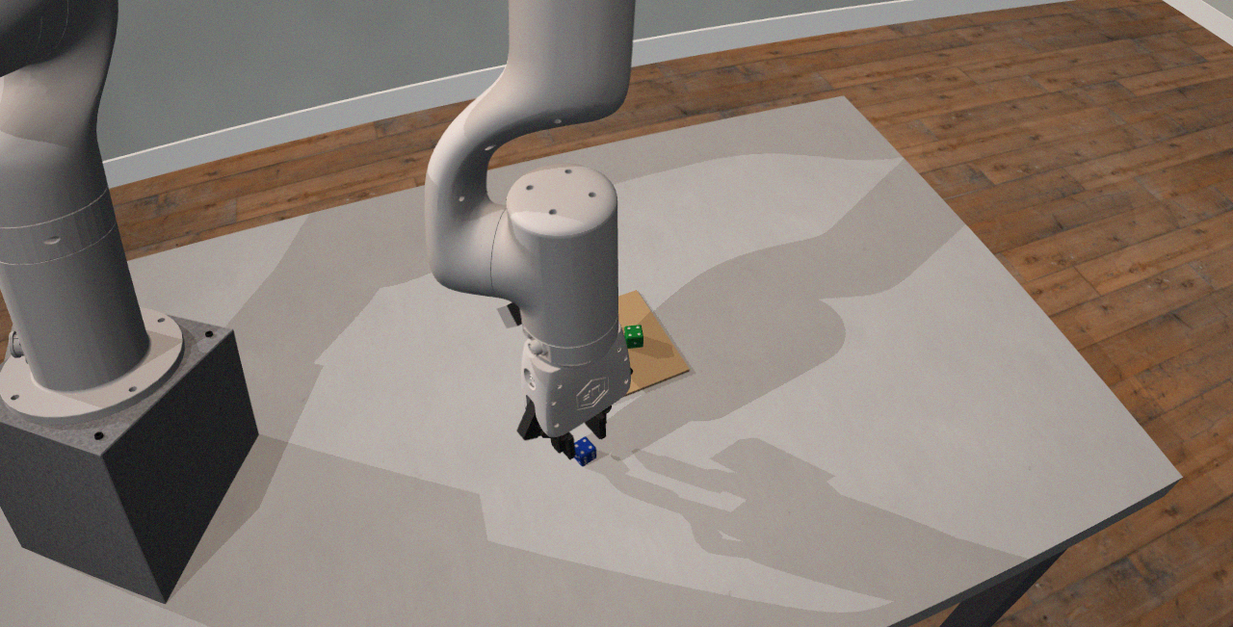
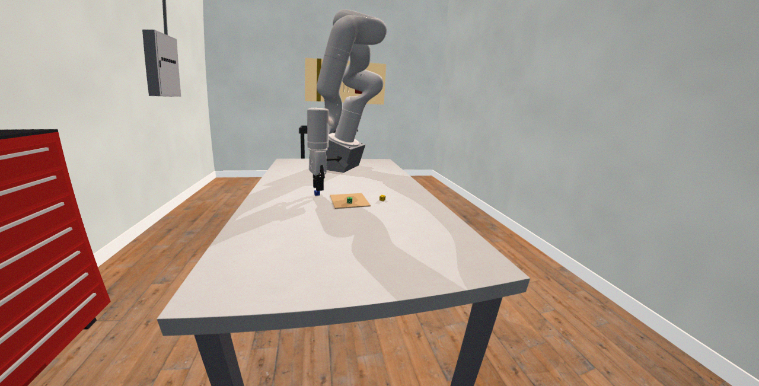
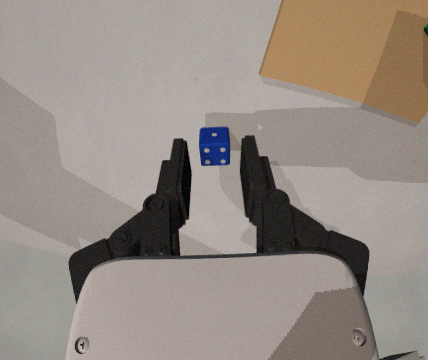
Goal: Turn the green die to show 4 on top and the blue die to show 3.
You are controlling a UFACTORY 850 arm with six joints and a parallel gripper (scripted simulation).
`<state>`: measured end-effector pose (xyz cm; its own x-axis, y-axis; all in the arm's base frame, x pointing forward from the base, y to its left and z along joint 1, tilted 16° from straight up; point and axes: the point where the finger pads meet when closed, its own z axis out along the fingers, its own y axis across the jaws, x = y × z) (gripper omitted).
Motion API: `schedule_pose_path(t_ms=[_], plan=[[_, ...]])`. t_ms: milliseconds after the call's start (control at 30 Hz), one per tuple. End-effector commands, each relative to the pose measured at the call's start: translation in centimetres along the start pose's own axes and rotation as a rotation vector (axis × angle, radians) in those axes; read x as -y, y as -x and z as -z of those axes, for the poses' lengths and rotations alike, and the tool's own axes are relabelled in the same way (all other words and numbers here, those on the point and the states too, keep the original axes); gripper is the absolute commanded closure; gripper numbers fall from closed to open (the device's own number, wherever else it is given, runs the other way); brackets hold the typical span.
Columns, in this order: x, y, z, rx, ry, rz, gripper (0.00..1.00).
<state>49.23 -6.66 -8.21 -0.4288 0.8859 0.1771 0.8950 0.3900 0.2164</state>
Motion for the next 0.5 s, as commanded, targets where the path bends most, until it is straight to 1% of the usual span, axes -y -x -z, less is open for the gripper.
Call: schedule_pose_path(t_ms=[0,267,467], plan=[[-0.06,0.05,0.05,0.001,0.001,0.0,0.64],[-0.06,0.05,-0.08,0.001,0.001,0.0,0.64],[-0.06,0.05,-0.67,0.001,0.001,0.0,0.64]])
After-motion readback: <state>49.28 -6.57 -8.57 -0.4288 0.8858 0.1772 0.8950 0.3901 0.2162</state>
